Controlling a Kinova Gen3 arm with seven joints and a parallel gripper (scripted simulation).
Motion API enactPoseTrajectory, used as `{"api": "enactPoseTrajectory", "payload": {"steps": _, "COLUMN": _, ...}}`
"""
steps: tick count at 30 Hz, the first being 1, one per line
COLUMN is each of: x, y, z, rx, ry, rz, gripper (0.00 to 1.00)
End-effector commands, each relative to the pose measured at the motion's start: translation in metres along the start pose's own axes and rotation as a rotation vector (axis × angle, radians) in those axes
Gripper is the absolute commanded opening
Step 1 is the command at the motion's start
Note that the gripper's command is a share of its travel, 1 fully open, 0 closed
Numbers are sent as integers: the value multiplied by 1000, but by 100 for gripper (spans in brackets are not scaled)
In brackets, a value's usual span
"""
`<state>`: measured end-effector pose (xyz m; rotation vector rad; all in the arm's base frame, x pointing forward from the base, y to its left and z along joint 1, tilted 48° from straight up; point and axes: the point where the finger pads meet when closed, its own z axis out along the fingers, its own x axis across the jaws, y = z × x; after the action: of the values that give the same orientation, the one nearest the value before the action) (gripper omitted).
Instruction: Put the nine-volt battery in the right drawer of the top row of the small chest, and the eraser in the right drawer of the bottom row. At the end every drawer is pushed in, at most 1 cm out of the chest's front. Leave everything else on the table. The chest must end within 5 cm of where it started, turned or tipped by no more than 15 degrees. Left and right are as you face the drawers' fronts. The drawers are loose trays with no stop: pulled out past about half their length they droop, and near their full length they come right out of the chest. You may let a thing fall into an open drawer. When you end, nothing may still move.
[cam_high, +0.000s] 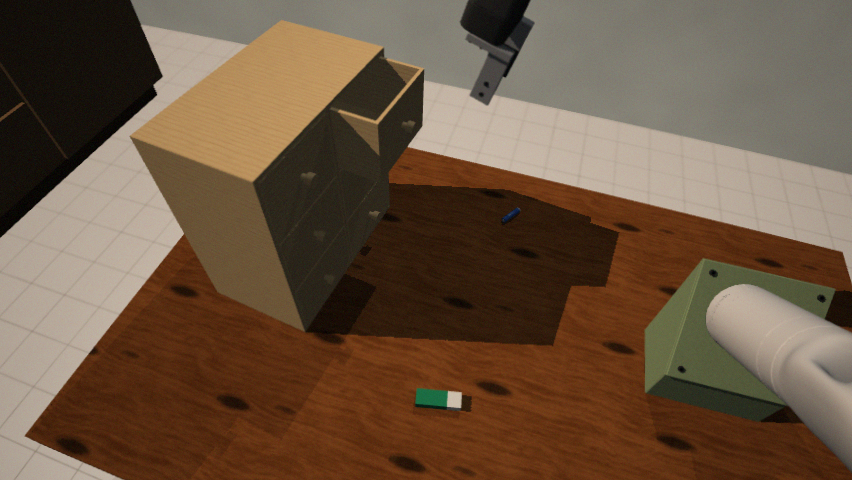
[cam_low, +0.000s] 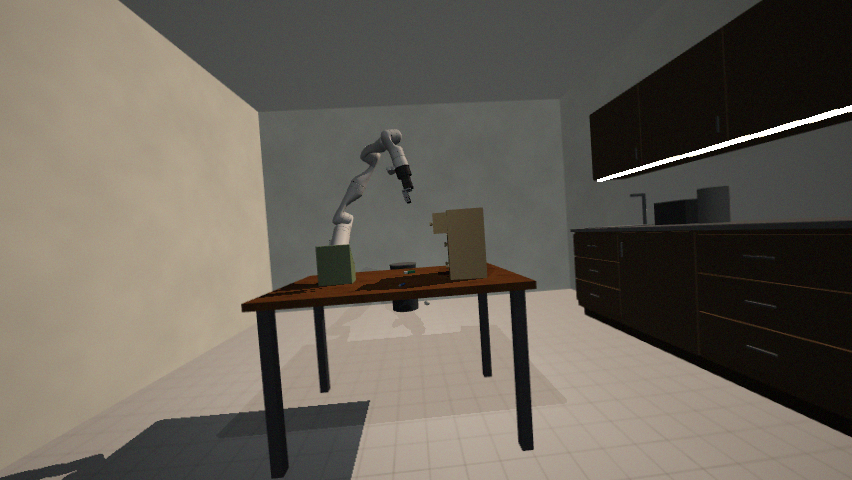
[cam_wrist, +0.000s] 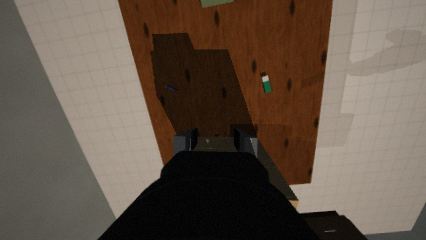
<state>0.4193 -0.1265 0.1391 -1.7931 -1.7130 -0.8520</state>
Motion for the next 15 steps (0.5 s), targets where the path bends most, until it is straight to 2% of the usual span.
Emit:
{"api": "enactPoseTrajectory", "payload": {"steps": 1, "x": -2, "y": 9, "z": 6, "rx": 58, "ry": 5, "rz": -16, "gripper": 100}}
{"api": "enactPoseTrajectory", "payload": {"steps": 6, "x": -3, "y": 9, "z": 3, "rx": 142, "ry": 2, "rz": -15, "gripper": 100}}
{"api": "enactPoseTrajectory", "payload": {"steps": 8, "x": -3, "y": 9, "z": 3, "rx": 142, "ry": 2, "rz": -15, "gripper": 100}}
{"api": "enactPoseTrajectory", "payload": {"steps": 15, "x": -3, "y": 10, "z": 1, "rx": 218, "ry": 3, "rz": -16, "gripper": 100}}
